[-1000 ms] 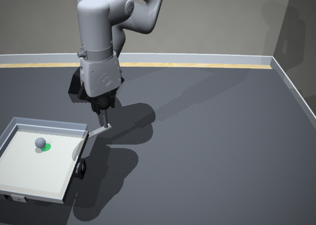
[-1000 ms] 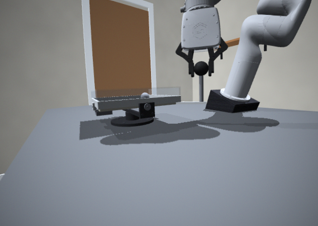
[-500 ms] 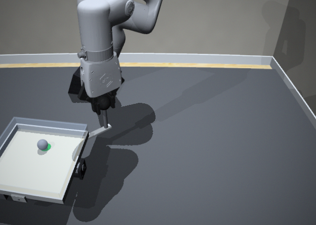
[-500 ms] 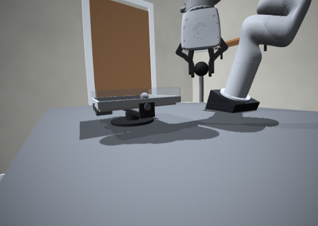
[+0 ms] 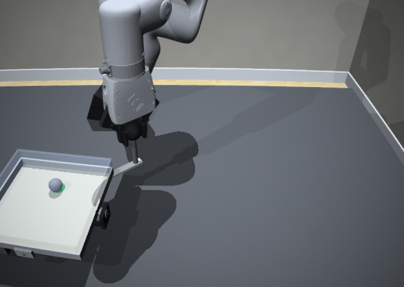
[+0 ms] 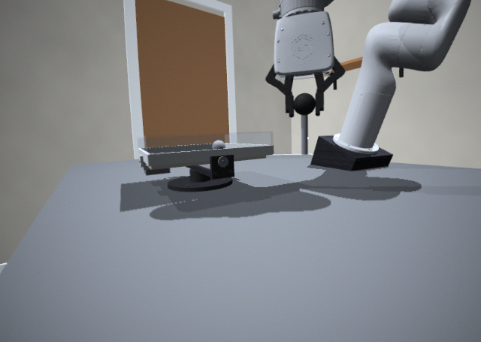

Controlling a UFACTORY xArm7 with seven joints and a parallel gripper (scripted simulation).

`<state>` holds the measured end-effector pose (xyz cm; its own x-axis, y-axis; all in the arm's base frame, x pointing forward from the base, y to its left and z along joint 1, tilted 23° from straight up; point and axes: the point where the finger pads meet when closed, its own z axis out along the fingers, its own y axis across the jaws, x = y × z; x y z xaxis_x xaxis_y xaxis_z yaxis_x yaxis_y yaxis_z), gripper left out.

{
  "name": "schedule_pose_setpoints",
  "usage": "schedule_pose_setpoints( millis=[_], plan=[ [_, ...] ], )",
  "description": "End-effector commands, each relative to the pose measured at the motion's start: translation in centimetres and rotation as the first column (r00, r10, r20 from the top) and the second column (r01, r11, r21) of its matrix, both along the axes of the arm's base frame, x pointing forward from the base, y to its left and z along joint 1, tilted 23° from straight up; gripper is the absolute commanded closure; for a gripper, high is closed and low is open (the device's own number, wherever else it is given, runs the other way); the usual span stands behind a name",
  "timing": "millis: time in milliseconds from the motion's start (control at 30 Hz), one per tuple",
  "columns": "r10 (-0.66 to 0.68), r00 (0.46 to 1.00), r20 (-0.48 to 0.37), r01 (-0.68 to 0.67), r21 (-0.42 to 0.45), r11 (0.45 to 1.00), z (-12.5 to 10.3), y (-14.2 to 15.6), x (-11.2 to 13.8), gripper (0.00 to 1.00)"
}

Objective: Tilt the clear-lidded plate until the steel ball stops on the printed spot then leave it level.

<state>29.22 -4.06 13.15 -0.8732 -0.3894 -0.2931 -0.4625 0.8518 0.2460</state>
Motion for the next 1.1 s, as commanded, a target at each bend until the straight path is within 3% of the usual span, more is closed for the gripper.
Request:
schedule_pose_setpoints(
  millis=[0, 1067],
  plan=[
    [-0.001, 1.0, 0.006, 0.001, -0.002, 1.0, 0.22, -0.11, 0.21, 1.0],
    [-0.001, 1.0, 0.006, 0.001, -0.002, 1.0, 0.1, -0.13, 0.04, 1.0]
  ],
)
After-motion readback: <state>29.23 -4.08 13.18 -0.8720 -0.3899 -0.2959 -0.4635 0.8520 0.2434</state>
